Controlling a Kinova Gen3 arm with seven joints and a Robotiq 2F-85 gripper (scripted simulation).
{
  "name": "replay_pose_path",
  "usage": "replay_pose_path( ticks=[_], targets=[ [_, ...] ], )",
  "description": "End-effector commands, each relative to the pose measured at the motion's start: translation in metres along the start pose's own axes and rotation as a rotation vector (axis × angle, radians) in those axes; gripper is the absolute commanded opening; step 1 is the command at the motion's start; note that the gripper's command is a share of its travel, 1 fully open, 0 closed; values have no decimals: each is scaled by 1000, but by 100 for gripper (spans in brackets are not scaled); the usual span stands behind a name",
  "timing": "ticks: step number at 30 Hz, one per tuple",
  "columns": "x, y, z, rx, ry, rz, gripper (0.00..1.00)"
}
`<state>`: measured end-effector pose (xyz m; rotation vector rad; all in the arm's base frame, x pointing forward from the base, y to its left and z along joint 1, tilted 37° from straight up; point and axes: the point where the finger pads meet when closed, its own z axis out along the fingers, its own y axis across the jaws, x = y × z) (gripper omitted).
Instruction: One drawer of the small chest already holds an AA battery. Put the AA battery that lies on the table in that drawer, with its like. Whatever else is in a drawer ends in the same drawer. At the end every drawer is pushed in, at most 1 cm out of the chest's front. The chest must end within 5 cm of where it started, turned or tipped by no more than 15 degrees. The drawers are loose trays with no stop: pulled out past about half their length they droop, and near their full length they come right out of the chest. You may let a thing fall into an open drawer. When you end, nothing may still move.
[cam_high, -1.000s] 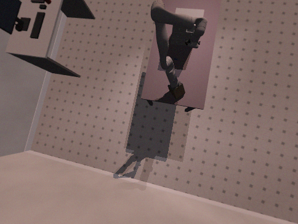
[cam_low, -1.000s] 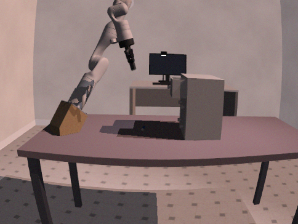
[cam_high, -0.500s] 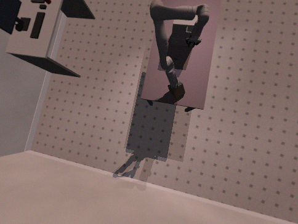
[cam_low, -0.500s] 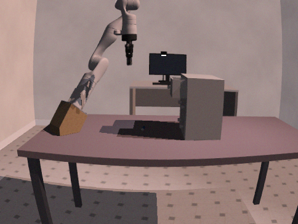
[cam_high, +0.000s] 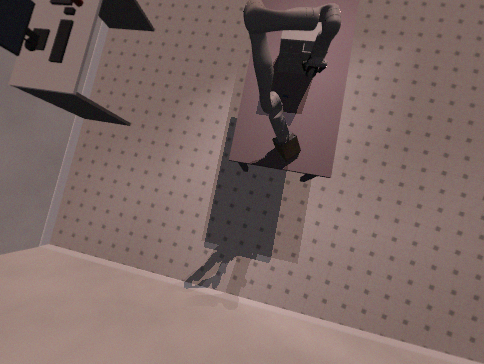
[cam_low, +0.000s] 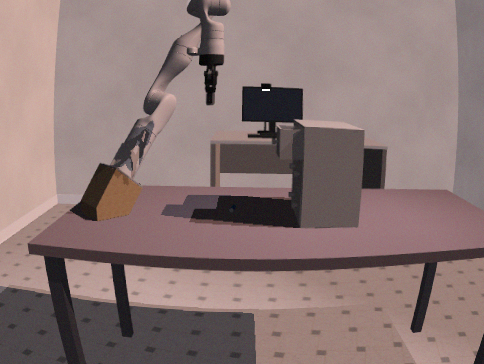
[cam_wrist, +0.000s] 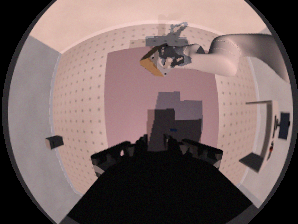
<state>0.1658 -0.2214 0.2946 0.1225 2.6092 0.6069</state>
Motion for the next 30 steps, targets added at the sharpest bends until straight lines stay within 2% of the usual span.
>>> replay_pose_path(
  ticks=[1,16,17,30],
  targets=[
    [0,0,0,1,0,0,33],
    [0,0,0,1,0,0,33],
    [0,0,0,1,0,0,100],
    [0,0,0,1,0,0,100]
  ],
)
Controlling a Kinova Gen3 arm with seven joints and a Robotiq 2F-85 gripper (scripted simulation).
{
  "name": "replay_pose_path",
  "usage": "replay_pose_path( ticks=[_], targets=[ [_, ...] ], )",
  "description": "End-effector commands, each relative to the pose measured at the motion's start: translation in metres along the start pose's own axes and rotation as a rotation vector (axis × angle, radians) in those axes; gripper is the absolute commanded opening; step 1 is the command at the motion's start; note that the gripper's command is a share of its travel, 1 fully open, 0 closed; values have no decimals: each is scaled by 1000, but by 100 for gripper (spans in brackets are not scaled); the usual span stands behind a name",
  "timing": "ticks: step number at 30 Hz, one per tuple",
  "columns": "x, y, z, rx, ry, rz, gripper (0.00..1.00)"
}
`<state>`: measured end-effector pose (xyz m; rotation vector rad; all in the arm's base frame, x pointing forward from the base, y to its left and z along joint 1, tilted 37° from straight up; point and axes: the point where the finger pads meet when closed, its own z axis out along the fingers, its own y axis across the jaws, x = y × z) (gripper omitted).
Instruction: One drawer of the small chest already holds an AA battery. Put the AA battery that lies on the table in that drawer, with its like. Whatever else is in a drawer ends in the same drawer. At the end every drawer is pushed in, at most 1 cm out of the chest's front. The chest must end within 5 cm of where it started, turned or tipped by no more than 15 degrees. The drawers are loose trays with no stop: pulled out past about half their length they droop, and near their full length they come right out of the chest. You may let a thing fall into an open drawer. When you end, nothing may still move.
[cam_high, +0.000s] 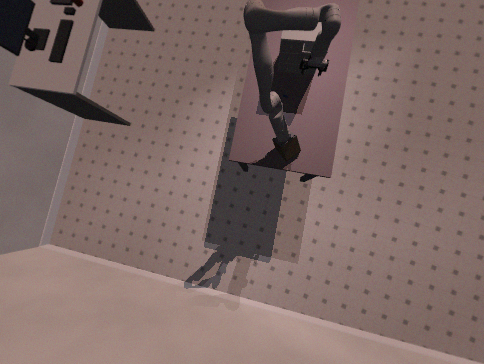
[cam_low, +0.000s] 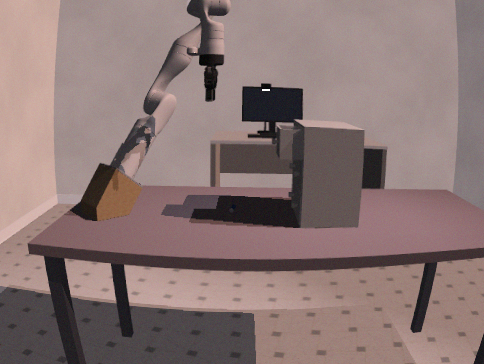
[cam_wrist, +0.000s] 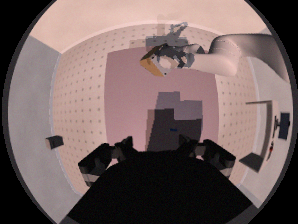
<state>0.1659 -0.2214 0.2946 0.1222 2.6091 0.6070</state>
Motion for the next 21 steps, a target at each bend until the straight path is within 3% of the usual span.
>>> replay_pose_path(
  ticks=[1,13,21],
  targets=[
    [0,0,0,1,-1,0,100],
    [0,0,-3,1,-1,0,100],
    [0,0,-27,1,-1,0,100]
  ],
)
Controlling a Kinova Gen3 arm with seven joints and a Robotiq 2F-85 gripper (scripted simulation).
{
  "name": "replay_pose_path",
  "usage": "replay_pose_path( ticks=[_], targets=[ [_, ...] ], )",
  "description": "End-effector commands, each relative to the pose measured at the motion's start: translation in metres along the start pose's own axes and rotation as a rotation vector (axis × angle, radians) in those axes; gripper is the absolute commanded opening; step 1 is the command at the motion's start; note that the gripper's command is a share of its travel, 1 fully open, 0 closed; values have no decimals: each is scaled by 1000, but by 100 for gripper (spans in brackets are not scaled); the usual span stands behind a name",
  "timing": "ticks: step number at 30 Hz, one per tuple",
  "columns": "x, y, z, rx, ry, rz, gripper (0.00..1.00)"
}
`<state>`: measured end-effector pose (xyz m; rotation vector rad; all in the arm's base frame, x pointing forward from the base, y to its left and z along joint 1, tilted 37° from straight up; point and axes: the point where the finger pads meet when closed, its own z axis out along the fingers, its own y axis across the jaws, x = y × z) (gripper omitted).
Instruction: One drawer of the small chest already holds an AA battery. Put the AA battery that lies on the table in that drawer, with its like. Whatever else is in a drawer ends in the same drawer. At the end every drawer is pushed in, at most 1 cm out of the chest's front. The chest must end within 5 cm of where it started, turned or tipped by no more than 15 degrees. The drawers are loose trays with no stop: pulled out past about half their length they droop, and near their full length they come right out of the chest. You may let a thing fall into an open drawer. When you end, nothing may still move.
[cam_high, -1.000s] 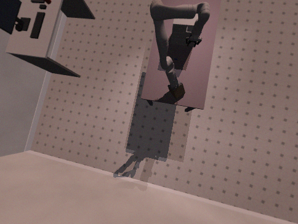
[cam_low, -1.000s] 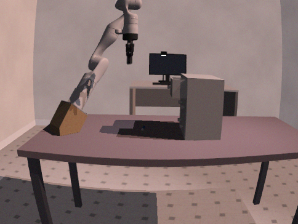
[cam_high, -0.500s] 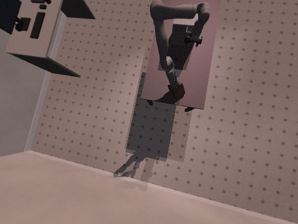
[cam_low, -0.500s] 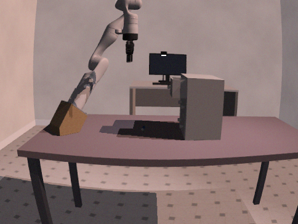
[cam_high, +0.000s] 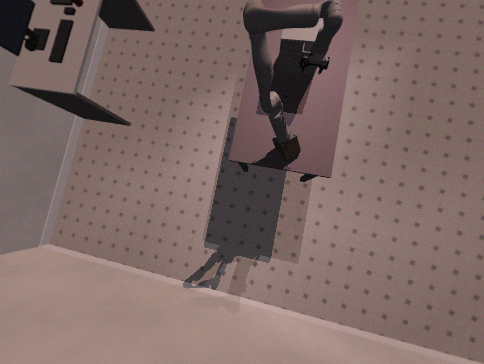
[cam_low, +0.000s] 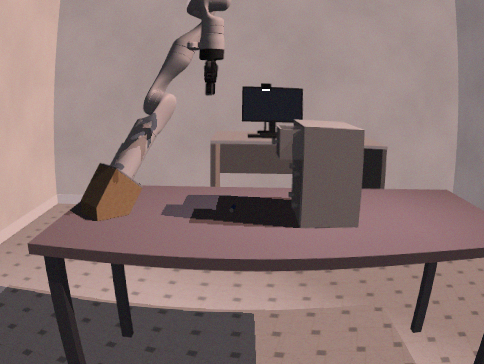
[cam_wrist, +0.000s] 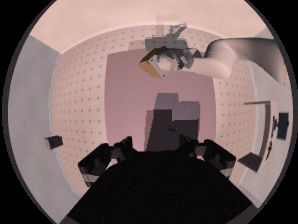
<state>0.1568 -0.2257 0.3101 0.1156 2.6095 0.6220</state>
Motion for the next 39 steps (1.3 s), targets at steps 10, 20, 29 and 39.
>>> replay_pose_path(
  ticks=[10,20,29,39],
  targets=[
    [-1,-3,-54,12,-5,2,100],
    [-1,-2,-92,12,-5,2,100],
    [-1,-2,-98,12,-5,2,100],
    [-32,8,-98,12,-5,2,100]
  ],
)
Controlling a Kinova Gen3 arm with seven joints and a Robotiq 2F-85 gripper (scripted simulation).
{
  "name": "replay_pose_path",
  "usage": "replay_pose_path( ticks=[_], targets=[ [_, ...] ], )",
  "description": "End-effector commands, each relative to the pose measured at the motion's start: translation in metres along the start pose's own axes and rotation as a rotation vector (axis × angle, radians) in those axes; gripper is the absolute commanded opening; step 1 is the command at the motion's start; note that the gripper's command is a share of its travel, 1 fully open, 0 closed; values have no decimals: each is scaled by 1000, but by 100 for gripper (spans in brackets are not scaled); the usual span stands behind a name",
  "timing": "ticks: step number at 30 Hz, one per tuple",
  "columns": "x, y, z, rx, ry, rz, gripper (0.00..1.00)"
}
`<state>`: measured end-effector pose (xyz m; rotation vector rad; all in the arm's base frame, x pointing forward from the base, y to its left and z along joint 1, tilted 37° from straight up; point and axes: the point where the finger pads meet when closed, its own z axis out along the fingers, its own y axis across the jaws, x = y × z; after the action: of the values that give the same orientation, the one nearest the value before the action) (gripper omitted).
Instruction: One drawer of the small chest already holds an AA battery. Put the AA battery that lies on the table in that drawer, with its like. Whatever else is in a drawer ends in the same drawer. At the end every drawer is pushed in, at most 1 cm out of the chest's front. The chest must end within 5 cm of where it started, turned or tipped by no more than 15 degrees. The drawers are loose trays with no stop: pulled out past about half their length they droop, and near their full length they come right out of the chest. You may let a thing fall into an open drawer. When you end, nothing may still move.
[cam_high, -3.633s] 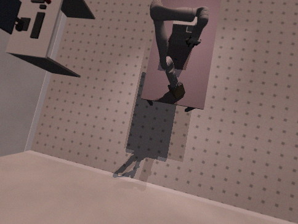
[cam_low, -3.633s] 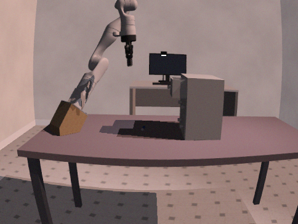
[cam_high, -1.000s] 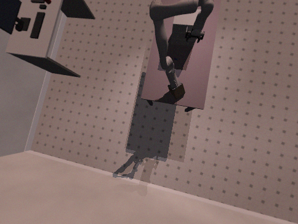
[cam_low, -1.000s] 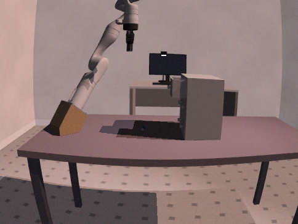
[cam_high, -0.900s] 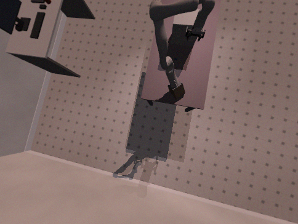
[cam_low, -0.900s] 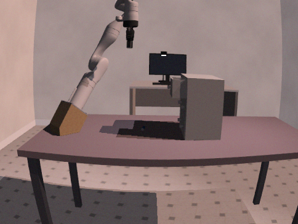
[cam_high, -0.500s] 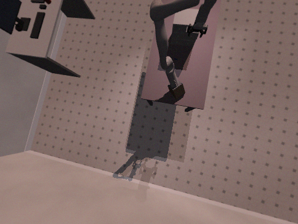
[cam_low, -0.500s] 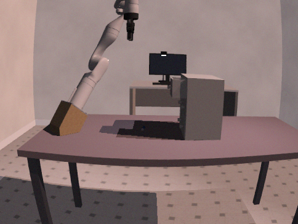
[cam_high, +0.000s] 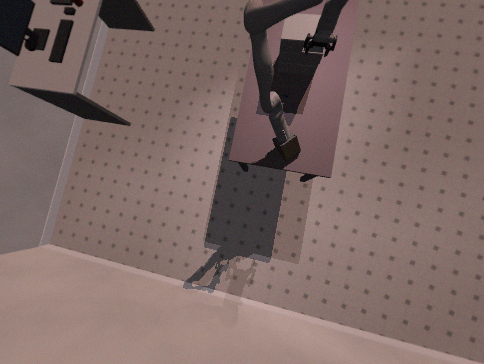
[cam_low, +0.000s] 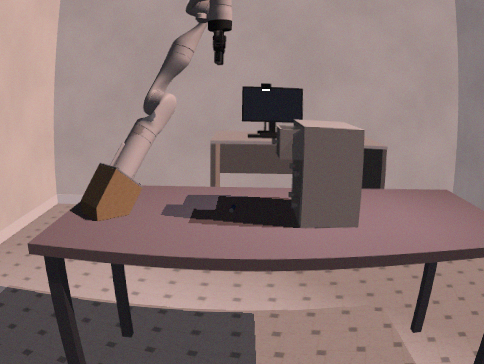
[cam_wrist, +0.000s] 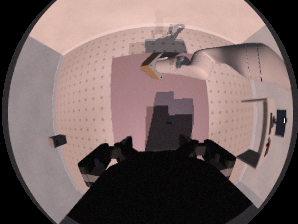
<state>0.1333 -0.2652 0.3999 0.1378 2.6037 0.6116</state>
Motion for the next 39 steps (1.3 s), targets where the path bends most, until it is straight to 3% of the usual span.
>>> replay_pose_path(
  ticks=[1,9,14,39],
  targets=[
    [-17,5,0,2,6,-11,100],
    [-91,30,1,2,6,-11,100],
    [-121,40,1,2,6,-11,100],
    [-138,43,8,2,4,-76,100]
  ],
)
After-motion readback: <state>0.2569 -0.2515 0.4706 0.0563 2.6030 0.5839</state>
